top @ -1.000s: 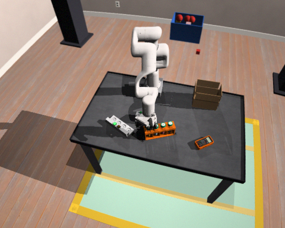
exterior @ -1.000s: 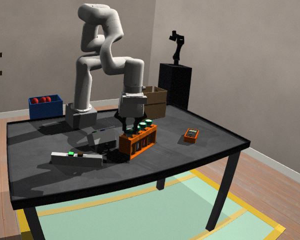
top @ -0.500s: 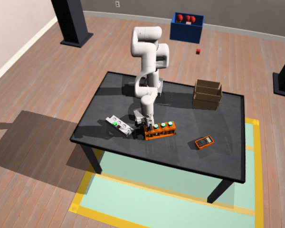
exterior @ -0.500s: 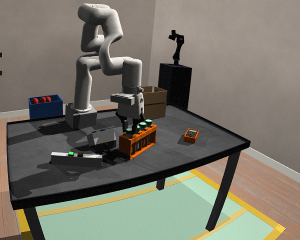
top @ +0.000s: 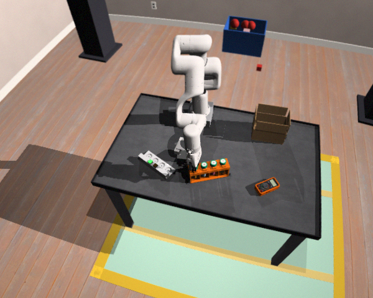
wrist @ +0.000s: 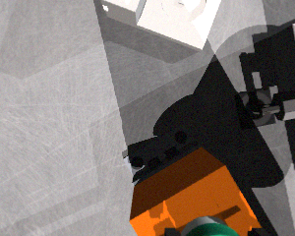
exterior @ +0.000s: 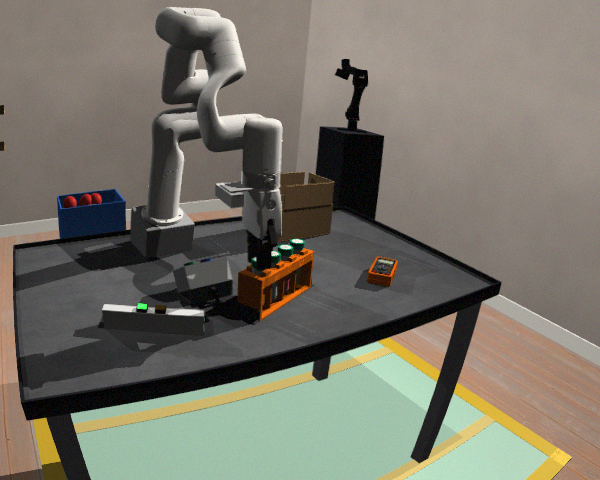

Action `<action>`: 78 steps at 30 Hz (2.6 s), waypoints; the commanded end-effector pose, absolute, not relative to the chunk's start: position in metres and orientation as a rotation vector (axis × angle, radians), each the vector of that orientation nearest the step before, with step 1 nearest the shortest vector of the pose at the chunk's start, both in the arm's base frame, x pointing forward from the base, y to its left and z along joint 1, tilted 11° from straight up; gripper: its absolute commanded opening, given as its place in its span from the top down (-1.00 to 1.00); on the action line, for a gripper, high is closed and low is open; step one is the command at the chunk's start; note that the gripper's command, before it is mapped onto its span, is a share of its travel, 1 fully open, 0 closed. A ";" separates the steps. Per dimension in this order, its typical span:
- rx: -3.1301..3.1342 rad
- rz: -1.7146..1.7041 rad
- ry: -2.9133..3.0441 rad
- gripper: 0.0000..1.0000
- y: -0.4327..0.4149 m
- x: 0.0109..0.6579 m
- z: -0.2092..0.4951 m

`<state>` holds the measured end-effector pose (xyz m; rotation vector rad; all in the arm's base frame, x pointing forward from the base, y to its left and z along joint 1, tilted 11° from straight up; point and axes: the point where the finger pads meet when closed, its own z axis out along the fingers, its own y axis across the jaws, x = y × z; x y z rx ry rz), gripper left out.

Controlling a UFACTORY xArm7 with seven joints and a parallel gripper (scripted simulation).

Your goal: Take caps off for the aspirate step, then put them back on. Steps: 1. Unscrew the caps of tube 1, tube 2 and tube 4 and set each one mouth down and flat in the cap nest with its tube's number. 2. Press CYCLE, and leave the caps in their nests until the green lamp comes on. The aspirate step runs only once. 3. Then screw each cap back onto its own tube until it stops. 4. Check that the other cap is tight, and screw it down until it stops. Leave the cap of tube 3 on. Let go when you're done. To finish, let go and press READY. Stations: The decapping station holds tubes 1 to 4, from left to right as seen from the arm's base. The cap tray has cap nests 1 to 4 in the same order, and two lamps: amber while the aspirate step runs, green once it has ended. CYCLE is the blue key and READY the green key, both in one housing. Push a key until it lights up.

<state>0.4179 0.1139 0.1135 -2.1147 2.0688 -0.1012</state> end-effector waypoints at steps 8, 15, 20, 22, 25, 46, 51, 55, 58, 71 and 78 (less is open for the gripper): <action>-1.850 -0.137 2.329 1.00 0.115 0.419 0.115; -1.850 -0.137 2.329 0.08 0.115 0.419 0.115; -1.850 -0.137 2.329 0.08 0.115 0.419 0.115; -1.850 -0.137 2.329 0.08 0.115 0.419 0.115; -2.134 -0.167 2.088 0.08 0.115 0.419 0.115; -2.899 -0.260 0.936 0.08 0.115 0.419 0.115; -2.999 -0.274 0.628 0.08 0.115 0.419 0.115; -3.053 -0.283 0.386 0.08 0.115 0.419 0.115; -3.058 -0.279 0.350 0.08 0.115 0.419 0.115; -3.058 -0.279 0.350 1.00 0.115 0.419 0.115; -3.058 -0.279 0.350 1.00 0.115 0.419 0.115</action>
